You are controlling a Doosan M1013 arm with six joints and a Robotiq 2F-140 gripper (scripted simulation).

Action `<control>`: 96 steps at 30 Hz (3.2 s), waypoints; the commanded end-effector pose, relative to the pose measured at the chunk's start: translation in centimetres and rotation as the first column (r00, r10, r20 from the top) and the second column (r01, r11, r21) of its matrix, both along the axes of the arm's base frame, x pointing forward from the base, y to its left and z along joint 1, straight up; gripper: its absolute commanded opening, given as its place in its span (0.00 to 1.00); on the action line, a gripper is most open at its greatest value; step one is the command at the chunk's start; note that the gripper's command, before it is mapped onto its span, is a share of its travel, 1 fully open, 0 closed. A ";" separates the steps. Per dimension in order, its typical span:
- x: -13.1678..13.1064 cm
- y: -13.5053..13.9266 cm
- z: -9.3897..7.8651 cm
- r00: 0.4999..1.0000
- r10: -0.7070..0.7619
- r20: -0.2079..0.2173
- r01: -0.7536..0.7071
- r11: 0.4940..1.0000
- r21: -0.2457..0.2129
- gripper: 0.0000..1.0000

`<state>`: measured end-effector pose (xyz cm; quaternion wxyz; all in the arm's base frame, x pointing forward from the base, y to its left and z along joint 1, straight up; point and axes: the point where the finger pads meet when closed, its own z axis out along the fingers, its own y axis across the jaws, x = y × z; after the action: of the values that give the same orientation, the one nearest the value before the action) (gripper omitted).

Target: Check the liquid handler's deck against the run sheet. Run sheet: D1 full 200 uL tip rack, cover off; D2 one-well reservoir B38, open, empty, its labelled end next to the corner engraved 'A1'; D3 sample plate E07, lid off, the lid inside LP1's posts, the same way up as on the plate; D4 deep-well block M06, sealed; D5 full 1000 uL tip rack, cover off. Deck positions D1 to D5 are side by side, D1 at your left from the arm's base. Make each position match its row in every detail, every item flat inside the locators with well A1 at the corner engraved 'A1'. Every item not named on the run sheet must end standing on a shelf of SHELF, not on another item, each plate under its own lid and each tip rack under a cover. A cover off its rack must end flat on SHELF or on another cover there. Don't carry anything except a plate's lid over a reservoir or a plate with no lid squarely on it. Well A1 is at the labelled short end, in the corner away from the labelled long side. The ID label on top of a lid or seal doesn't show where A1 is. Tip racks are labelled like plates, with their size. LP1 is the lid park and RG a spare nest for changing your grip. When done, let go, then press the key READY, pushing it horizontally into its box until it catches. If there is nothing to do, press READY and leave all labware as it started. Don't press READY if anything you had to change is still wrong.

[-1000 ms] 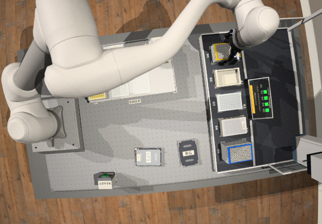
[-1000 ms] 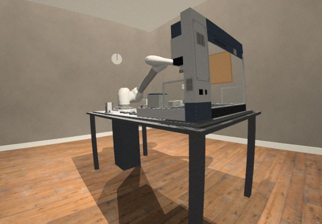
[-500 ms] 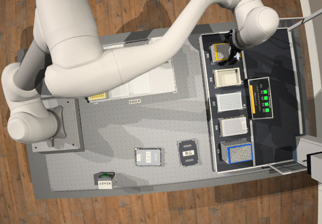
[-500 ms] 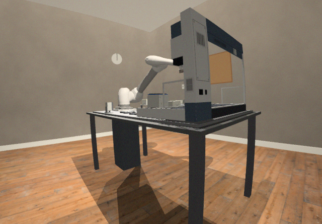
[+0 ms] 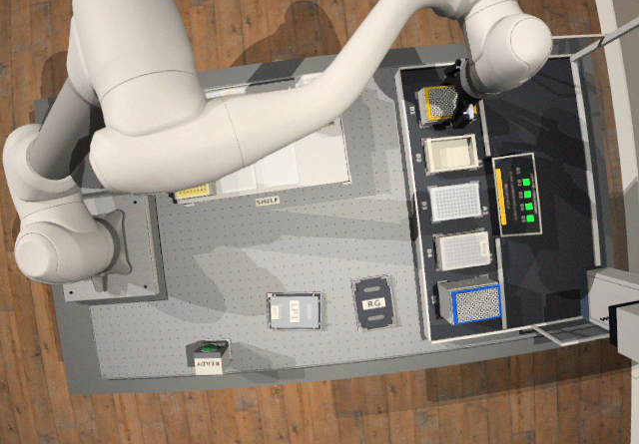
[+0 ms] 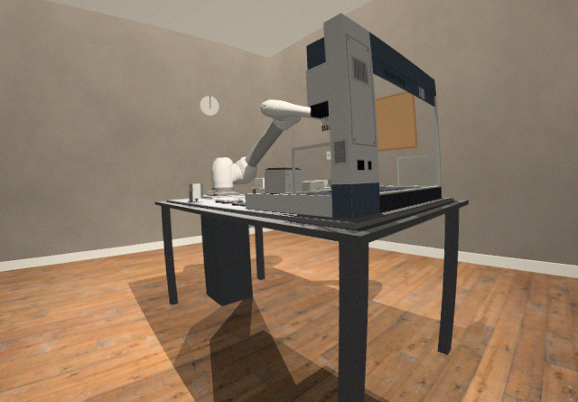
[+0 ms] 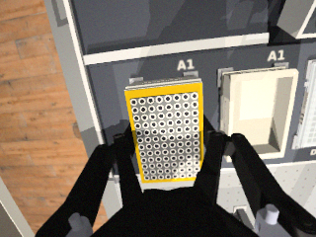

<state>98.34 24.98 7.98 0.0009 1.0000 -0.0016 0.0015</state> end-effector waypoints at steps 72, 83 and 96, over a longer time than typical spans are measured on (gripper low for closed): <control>0.0 0.0 1.2 1.000 0.000 0.002 0.000 1.000 0.001 0.66; 0.0 0.0 2.7 1.000 0.000 0.002 0.000 1.000 0.001 0.66; 0.0 0.0 4.7 1.000 0.000 0.002 0.000 1.000 0.001 0.66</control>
<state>98.33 24.99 12.44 0.0009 1.0000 -0.0016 0.0016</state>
